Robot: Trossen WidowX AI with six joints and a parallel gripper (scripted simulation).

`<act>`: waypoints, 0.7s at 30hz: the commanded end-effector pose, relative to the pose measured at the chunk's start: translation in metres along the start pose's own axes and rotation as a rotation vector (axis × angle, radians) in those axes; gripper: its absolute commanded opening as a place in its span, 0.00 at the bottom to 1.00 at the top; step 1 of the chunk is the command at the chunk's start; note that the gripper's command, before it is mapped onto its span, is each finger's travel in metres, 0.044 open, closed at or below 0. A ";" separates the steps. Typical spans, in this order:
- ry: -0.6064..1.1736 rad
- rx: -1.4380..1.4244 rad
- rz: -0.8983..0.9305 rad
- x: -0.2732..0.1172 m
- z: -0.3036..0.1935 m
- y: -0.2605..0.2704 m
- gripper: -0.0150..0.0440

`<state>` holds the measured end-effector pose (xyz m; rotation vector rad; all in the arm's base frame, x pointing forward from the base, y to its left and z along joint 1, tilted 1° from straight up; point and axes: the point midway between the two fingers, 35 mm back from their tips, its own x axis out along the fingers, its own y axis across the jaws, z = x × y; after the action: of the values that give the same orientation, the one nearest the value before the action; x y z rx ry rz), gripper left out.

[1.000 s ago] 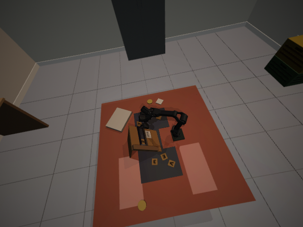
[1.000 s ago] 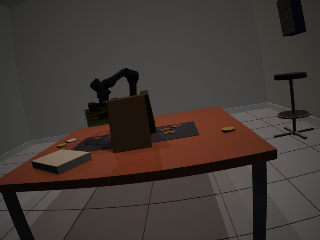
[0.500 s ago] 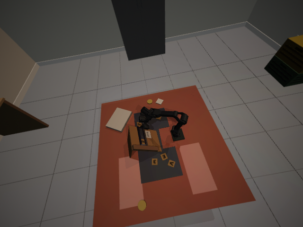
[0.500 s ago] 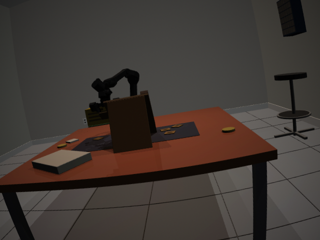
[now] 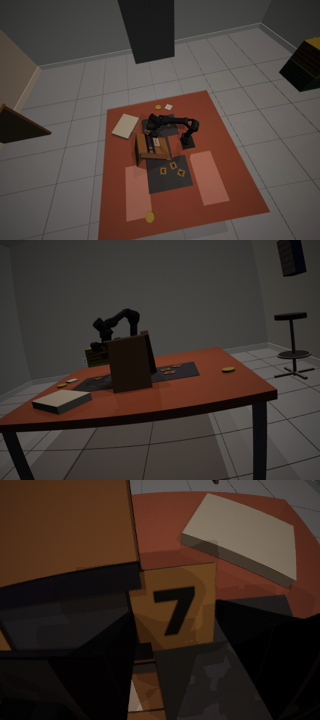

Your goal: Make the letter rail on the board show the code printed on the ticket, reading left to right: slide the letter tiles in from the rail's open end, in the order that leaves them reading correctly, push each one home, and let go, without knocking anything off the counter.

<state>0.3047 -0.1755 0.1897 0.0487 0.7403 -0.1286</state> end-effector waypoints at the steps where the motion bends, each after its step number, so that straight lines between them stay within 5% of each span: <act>1: 0.000 0.005 -0.005 0.000 -0.001 0.002 0.25; 21: 0.000 0.006 -0.004 0.000 -0.001 0.012 0.25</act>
<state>0.3064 -0.1650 0.1899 0.0496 0.7403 -0.1281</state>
